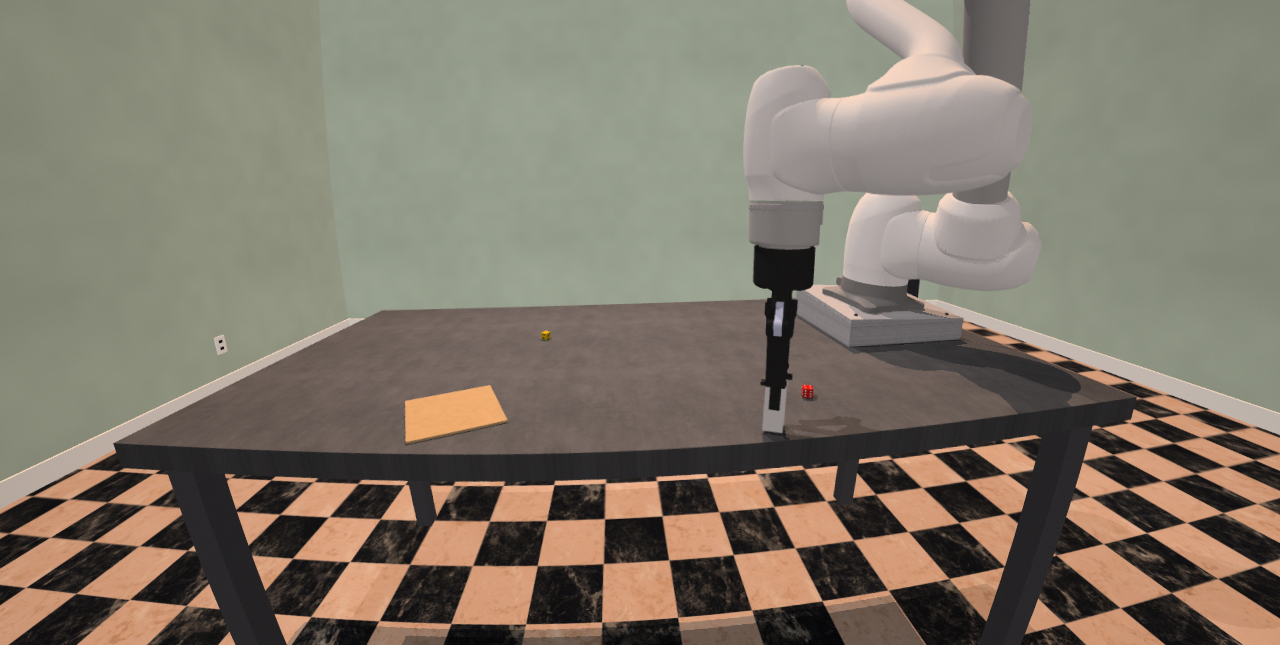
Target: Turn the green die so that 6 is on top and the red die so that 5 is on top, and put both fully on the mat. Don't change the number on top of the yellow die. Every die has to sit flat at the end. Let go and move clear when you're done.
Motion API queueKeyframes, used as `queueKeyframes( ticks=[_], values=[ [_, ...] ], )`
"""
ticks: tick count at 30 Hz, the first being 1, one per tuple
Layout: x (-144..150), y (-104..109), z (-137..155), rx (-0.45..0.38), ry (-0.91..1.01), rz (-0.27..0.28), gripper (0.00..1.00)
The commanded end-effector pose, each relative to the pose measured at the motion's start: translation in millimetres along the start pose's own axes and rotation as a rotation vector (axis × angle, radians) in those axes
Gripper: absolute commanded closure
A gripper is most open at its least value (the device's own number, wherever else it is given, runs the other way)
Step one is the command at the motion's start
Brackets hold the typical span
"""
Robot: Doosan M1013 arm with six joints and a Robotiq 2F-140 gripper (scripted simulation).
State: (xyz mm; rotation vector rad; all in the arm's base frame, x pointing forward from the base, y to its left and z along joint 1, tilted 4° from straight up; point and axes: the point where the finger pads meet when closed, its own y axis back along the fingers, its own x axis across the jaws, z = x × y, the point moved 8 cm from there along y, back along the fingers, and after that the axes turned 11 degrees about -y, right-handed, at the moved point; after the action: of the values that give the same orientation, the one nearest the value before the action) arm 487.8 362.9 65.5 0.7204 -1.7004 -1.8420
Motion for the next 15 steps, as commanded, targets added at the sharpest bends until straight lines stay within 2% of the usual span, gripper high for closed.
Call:
queueKeyframes(
  ticks=[1, 9, 15],
  values=[
    [0.7, -2.4, 2.0, -0.004, 0.001, -0.001, 0.84],
    [0.7, 0.8, 2.0, -0.004, 0.001, -0.001, 0.84],
    [0.7, 29.8, 1.9, -0.004, 0.001, -0.001, 0.84]
  ],
)
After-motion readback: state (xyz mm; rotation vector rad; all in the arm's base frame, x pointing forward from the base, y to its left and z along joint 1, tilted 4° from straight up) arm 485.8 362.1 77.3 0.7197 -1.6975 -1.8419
